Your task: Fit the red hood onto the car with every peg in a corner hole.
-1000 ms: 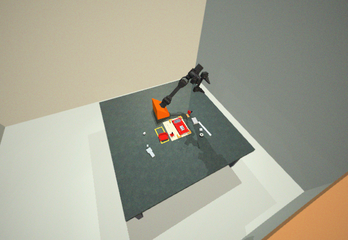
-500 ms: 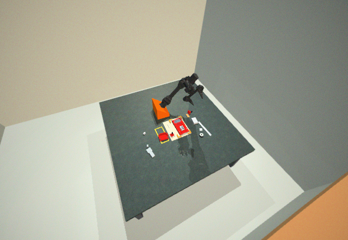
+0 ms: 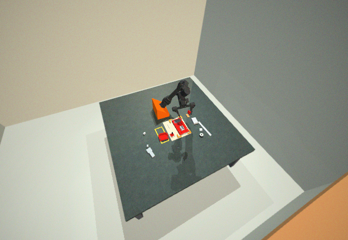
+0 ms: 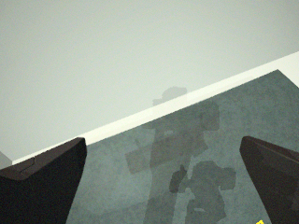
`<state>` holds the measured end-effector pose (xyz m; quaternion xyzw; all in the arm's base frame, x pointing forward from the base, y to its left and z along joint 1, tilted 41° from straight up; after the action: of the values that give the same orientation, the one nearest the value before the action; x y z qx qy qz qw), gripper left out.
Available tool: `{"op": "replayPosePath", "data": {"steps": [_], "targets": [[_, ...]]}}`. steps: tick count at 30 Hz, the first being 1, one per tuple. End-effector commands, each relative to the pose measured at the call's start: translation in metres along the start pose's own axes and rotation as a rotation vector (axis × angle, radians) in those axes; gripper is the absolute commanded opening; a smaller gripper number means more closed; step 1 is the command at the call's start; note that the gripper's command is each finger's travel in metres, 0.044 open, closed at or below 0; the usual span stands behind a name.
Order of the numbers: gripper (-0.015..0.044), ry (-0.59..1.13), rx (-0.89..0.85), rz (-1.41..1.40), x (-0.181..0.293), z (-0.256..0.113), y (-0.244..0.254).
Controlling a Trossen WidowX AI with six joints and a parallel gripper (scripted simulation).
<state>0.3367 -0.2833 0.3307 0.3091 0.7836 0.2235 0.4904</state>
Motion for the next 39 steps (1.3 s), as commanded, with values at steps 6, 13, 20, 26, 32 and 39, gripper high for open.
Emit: {"op": "replayPosePath", "data": {"steps": [6, 13, 20, 26, 32, 39], "targets": [[0.0440, 0.183, 0.032, -0.320, 0.038, 0.039, -0.042], [0.0440, 0.343, -0.010, -0.599, 0.074, 0.065, -0.072], [0.0440, 0.498, -0.113, -0.872, 0.113, 0.085, -0.100], [0.0440, 0.614, -0.258, -1.097, 0.148, 0.098, -0.120], [0.0440, 0.699, -0.451, -1.307, 0.185, 0.107, -0.136], [0.0440, 0.744, -0.728, -1.528, 0.227, 0.112, -0.152]]}}
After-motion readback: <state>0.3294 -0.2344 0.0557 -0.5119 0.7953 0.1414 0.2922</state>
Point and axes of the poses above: the point midway between the two fingers, 35 mm back from their tips, its own z axis out along the fingers, its own y axis across the jaws, x = y × z, the point moved 6 cm from there along -z, back along the fingers, and after that the axes turned 14 degrees about -z, right-handed, at the moved point
